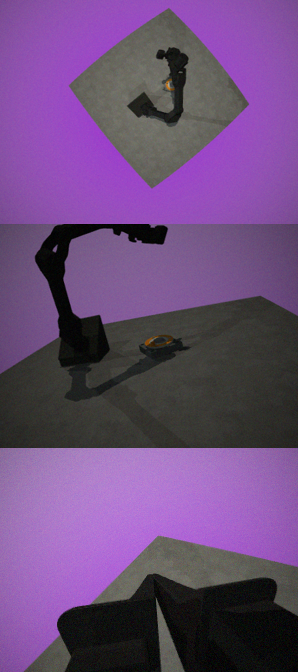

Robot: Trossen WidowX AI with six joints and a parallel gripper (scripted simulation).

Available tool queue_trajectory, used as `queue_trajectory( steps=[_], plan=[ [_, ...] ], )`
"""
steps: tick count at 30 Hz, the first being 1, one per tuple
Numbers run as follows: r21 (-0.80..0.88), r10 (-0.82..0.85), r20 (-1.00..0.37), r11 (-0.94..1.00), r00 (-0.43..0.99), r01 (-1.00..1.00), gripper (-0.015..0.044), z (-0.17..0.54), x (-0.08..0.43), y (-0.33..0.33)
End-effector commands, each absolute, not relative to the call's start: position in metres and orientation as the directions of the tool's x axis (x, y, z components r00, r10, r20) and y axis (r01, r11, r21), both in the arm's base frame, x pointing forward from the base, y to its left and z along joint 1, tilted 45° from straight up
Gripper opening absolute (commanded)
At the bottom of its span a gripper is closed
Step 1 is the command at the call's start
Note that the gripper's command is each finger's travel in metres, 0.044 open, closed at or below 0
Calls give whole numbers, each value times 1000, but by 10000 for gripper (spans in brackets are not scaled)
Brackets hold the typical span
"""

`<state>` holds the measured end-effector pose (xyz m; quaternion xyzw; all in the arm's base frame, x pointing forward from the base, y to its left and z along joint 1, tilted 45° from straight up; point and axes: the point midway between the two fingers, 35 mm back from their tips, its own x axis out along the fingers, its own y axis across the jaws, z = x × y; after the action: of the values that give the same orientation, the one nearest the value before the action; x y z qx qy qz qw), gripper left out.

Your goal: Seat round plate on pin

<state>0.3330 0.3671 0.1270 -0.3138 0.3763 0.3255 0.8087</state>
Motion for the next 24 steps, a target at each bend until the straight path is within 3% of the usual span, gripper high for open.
queue_trajectory(
  steps=[1,5,11,16,24],
  plan=[
    [-301,58,-870,724,490,-621,0,100,352,296],
    [-373,-166,-887,808,431,-457,0,83,359,225],
    [-627,-611,-777,772,155,-100,0,72,335,65],
    [-706,-704,-708,708,57,-29,0,77,314,23],
    [-705,-703,-708,708,57,-29,0,62,316,9]
  ],
)
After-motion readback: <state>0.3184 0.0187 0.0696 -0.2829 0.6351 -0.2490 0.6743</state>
